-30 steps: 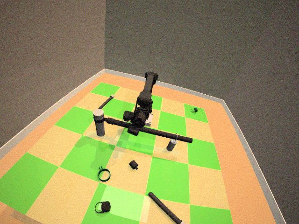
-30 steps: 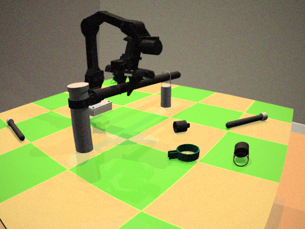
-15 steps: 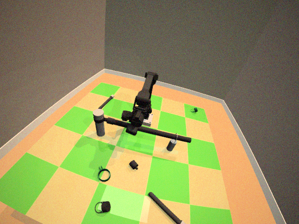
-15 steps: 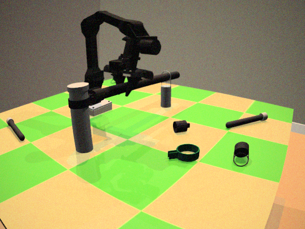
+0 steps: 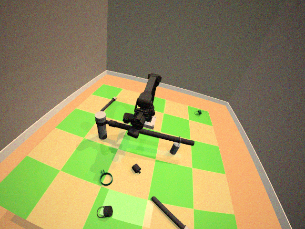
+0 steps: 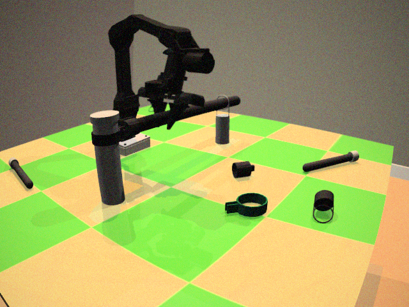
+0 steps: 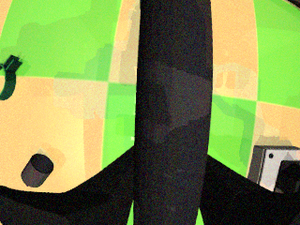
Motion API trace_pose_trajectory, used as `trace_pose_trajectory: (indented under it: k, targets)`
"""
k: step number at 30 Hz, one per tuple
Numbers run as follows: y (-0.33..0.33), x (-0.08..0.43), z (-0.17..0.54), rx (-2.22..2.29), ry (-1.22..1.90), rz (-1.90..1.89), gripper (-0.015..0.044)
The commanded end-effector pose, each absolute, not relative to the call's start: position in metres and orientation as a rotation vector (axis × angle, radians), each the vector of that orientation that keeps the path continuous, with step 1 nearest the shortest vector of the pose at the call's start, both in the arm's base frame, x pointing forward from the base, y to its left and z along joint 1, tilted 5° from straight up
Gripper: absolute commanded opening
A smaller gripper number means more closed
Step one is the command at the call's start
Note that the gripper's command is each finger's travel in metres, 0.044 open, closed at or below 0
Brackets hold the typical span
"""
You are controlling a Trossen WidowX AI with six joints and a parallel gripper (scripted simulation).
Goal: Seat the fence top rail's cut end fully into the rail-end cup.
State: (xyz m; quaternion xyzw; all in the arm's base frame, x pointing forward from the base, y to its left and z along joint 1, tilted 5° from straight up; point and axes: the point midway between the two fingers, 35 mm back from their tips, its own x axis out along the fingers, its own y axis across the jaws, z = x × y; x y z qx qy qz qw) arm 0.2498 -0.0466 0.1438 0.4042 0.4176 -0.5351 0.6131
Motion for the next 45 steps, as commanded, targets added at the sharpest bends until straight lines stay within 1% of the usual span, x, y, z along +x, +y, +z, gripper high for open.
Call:
trace_pose_trajectory:
  k: [1, 3, 13, 20, 28, 32, 38, 45]
  targets:
    - [-0.046, 0.25, 0.144, 0.932, 0.962, -1.234, 0.0]
    - [-0.046, 0.25, 0.144, 0.932, 0.962, -1.234, 0.0]
    - [-0.046, 0.25, 0.144, 0.932, 0.962, -1.234, 0.0263]
    - [-0.029, 0.248, 0.158, 0.934, 0.965, -1.232, 0.044]
    - [-0.004, 0.242, 0.179, 0.935, 0.967, -1.232, 0.044]
    - [-0.005, 0.242, 0.179, 0.925, 0.979, -1.226, 0.044]
    - [0.006, 0.241, 0.212, 0.884, 1.013, -1.206, 0.044]
    - [0.006, 0.241, 0.213, 0.882, 1.014, -1.205, 0.044]
